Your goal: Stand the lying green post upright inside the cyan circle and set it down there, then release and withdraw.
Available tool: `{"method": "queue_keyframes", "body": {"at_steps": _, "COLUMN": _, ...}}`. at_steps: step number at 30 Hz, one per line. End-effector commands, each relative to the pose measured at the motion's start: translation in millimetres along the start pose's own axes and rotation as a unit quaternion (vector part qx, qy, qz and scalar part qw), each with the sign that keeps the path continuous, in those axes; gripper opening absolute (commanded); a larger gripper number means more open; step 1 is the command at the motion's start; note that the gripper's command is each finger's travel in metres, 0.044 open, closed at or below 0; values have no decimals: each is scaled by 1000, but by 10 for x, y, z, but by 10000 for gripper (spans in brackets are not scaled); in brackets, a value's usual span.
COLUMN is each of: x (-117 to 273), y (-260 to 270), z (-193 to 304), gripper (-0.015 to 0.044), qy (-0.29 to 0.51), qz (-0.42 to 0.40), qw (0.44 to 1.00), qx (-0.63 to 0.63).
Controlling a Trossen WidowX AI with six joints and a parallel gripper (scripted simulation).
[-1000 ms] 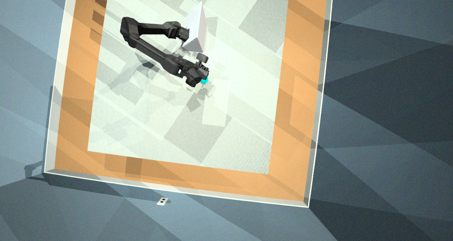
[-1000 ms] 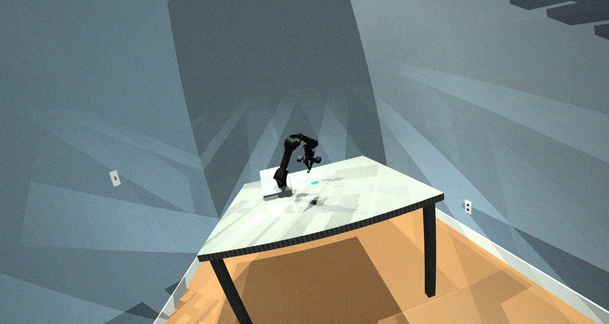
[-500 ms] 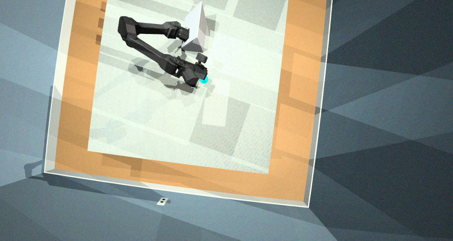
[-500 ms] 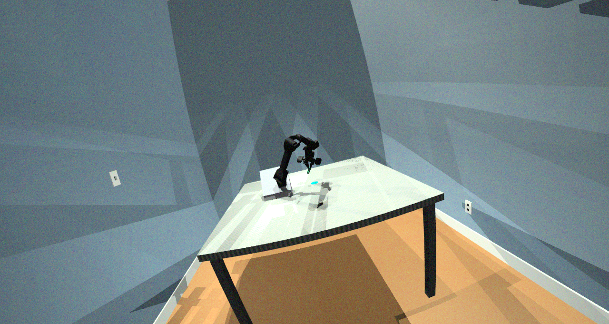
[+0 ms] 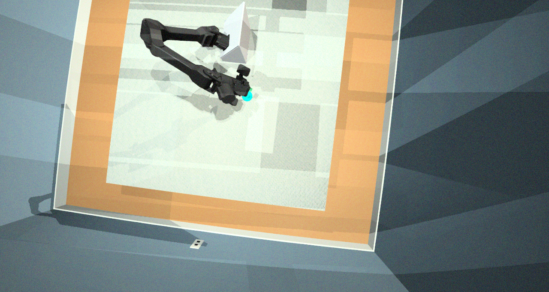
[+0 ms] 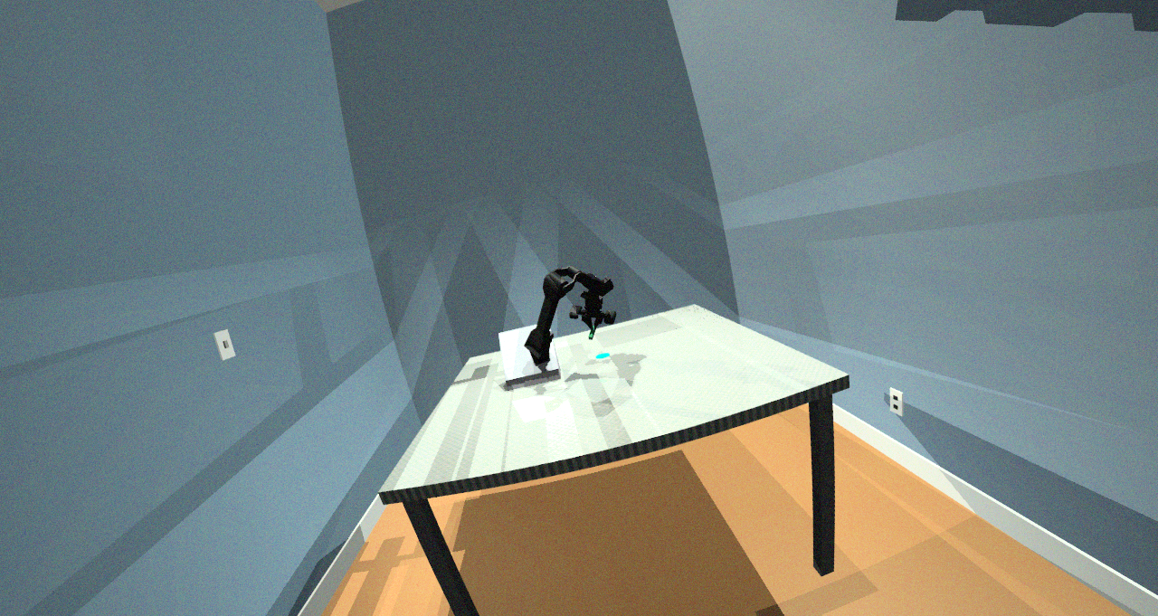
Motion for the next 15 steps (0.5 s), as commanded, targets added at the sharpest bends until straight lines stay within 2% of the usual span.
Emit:
{"method": "queue_keyframes", "body": {"at_steps": 1, "x": -16, "y": -6, "z": 43, "gripper": 23, "qy": -17, "qz": -7, "qw": 1000, "qx": 2}}
{"method": "queue_keyframes", "body": {"at_steps": 15, "x": -38, "y": -29, "z": 147, "gripper": 23, "qy": -67, "qz": -15, "qw": 998, "qx": 6}}
Point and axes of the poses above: the point midway between the two fingers, 35 mm back from their tips, its own x axis back along the fingers, its own y axis across the jaws, z = x × y, the point moved 10 cm from there along x, back along the fingers, and after that the axes turned 4 degrees about x, right-handed, at the moved point
